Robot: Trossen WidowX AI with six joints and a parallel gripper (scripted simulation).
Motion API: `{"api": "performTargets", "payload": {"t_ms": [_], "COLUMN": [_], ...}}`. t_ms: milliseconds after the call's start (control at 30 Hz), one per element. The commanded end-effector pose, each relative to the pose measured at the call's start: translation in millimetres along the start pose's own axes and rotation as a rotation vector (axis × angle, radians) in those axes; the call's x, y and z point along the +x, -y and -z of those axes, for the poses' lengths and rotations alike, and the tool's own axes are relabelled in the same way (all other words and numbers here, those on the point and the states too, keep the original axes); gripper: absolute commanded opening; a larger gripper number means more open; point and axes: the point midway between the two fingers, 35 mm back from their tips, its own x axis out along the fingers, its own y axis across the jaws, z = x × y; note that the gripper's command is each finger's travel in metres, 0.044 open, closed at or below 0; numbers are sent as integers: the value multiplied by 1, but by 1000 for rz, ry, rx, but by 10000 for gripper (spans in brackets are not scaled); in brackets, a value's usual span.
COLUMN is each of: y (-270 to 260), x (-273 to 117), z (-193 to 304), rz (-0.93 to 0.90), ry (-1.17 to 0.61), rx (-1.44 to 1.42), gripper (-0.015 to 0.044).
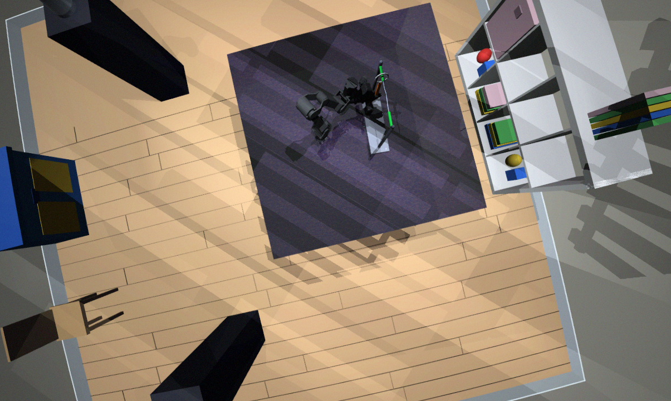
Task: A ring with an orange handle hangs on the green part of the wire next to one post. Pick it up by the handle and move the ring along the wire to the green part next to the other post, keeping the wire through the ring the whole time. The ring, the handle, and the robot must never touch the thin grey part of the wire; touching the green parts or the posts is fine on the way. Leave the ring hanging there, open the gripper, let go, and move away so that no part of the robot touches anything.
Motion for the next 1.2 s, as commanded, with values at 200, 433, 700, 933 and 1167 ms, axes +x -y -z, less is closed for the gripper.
{"api": "performTargets", "payload": {"t_ms": [200,433,700,933,1167], "y": [1,1,0,0,0], "x": [1,1,1,1,-7], "z": [10,10,10,10,9], "rz": [5,5,0,0,1], "ry": [-1,-1,-1,-1,-2], "rx": [4,4,-1,-1,0], "gripper": [-150,-150,-97,86,160]}}
